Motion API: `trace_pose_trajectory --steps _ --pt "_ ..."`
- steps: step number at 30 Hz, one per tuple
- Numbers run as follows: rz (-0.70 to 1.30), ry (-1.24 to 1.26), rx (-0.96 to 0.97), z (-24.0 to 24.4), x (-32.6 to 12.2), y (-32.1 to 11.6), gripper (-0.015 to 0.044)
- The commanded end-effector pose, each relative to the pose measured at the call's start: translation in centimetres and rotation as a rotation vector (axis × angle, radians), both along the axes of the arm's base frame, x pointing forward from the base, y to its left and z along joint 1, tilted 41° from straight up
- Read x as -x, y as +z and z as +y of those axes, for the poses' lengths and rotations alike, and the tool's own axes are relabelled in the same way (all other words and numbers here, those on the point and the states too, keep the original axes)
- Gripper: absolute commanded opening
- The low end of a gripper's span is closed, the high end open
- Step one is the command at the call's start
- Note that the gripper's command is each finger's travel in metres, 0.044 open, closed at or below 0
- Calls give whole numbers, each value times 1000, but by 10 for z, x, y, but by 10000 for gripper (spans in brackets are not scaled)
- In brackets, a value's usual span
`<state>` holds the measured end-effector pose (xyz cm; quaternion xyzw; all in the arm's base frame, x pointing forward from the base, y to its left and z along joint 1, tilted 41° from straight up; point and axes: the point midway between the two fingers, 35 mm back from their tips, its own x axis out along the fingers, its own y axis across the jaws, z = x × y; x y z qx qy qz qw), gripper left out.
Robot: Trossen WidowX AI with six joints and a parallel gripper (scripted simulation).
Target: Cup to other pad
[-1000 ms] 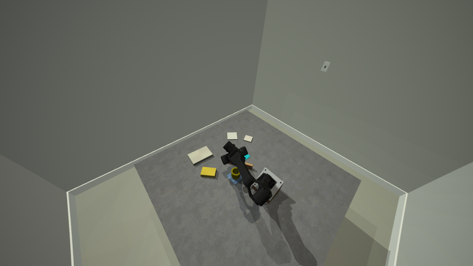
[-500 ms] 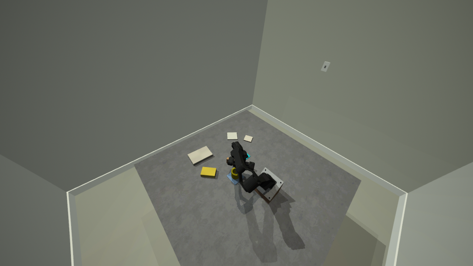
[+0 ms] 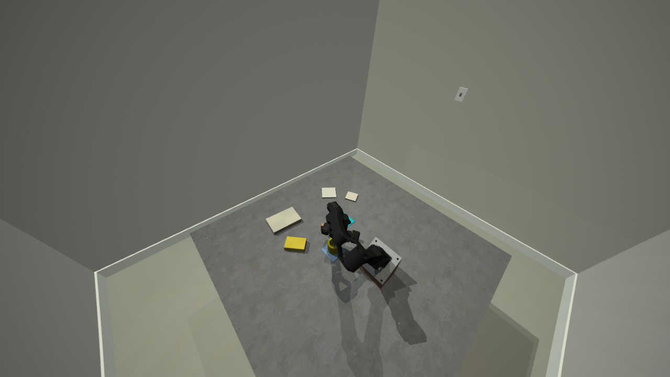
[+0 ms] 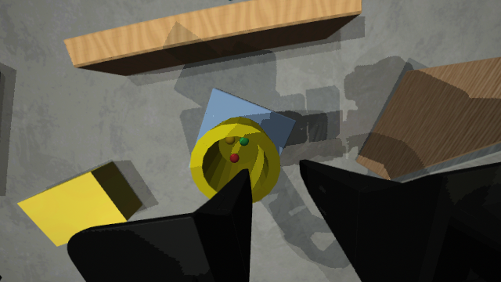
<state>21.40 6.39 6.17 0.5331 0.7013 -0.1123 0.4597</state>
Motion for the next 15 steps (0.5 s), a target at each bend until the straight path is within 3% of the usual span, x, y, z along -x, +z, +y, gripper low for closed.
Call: trace_pose_trajectory --steps 1,15 --pt "9 -2 -4 5 1 -7 167" --pt "9 -2 -4 20 1 -24 167"
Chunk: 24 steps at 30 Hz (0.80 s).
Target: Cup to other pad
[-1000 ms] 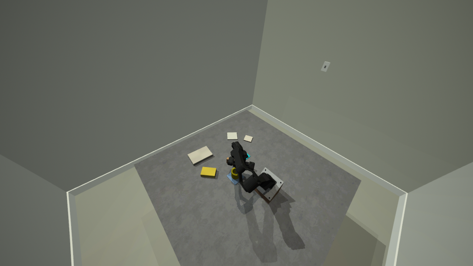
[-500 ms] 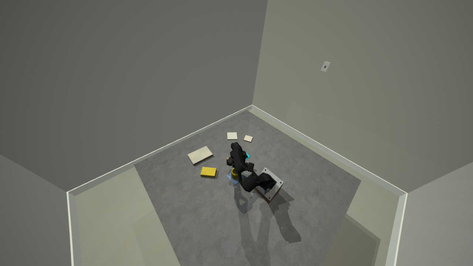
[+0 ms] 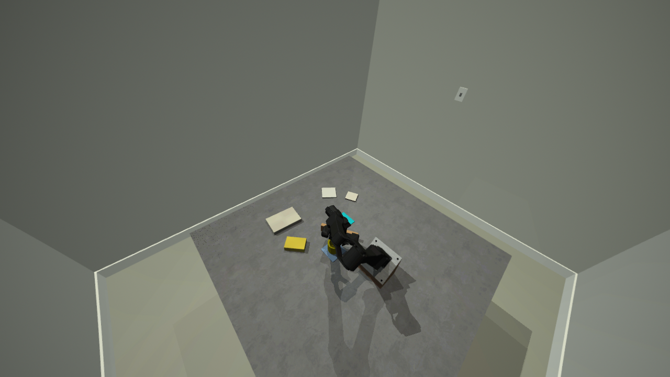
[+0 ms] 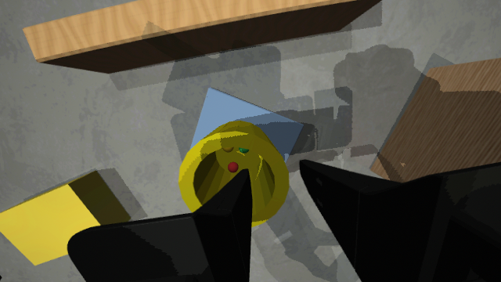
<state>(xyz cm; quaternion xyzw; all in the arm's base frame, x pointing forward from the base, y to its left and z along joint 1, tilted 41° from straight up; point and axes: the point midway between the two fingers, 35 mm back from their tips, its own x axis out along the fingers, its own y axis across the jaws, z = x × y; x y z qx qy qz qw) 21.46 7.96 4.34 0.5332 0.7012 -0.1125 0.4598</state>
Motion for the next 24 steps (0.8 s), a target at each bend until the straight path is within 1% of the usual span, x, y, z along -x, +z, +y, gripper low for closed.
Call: trace_pose_trajectory --steps 1,15,22,24 --pt "9 -1 -4 6 2 -7 167" --pt "9 -1 -9 21 5 -22 167" --pt "9 -1 -9 21 5 -23 167" --pt "4 1 -5 20 4 -22 153"
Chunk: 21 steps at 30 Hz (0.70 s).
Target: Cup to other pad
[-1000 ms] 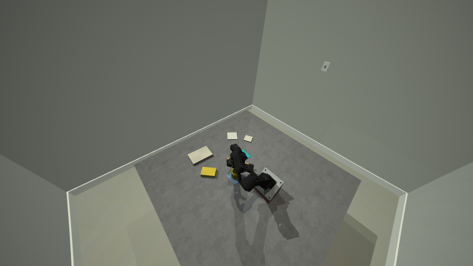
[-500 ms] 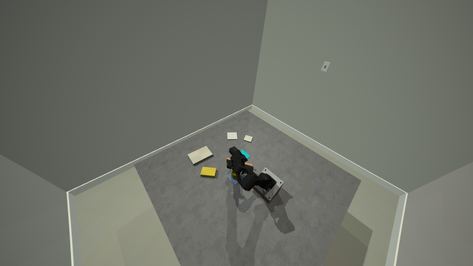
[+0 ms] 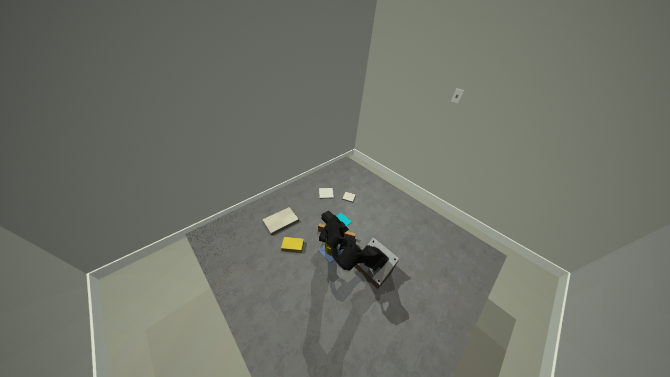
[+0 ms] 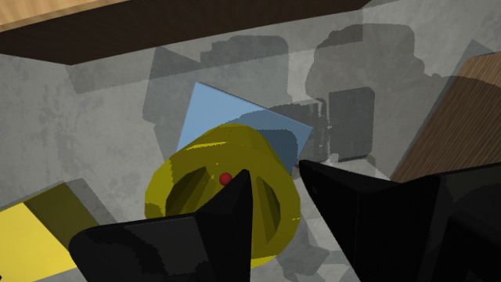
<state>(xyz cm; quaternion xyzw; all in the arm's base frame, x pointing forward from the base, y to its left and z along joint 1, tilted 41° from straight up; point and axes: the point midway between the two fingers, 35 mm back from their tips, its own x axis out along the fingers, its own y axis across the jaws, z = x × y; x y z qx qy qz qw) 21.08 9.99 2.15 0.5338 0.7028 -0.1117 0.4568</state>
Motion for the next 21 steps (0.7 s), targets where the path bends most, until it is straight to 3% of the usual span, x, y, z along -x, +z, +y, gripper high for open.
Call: trace_pose_trajectory --steps 1,21 --pt "-1 0 0 0 0 0 147" --pt "-1 0 0 0 0 0 13"
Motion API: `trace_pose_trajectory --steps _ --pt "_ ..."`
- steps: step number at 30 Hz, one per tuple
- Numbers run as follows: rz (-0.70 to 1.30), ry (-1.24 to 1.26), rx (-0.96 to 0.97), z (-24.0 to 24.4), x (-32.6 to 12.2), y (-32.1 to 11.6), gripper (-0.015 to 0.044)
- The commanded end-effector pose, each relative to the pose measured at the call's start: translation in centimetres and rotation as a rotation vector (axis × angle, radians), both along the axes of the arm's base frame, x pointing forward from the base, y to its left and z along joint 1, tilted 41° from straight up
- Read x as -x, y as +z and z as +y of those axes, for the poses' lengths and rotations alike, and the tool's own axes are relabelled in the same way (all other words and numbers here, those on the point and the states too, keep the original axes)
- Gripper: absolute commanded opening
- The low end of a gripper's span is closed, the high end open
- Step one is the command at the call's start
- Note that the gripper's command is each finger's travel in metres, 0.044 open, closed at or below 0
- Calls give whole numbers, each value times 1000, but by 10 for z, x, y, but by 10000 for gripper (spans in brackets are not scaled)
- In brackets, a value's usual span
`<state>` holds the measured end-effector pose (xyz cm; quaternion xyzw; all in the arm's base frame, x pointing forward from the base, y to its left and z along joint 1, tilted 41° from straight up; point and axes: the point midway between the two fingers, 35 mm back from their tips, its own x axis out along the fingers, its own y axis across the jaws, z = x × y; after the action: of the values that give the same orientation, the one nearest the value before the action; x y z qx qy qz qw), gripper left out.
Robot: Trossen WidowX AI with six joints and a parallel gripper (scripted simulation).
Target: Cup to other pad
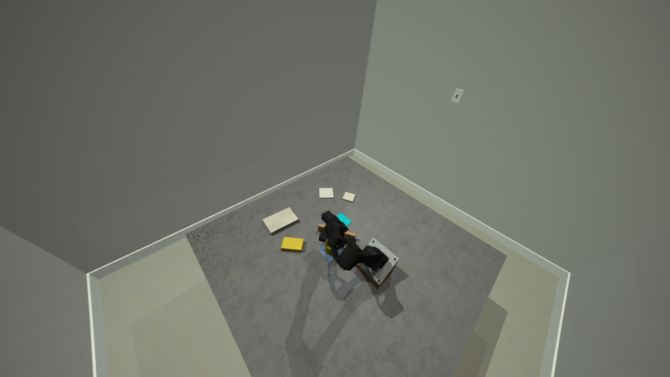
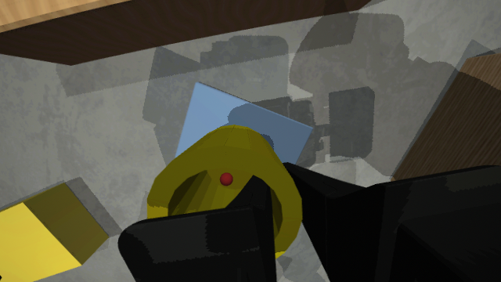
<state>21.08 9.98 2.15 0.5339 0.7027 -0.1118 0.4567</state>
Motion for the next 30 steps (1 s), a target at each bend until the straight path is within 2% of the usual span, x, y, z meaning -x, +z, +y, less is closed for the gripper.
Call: trace_pose_trajectory --steps 1,30 --pt "-1 1 0 0 0 0 7" --pt "5 -1 1 -54 -4 56 0"
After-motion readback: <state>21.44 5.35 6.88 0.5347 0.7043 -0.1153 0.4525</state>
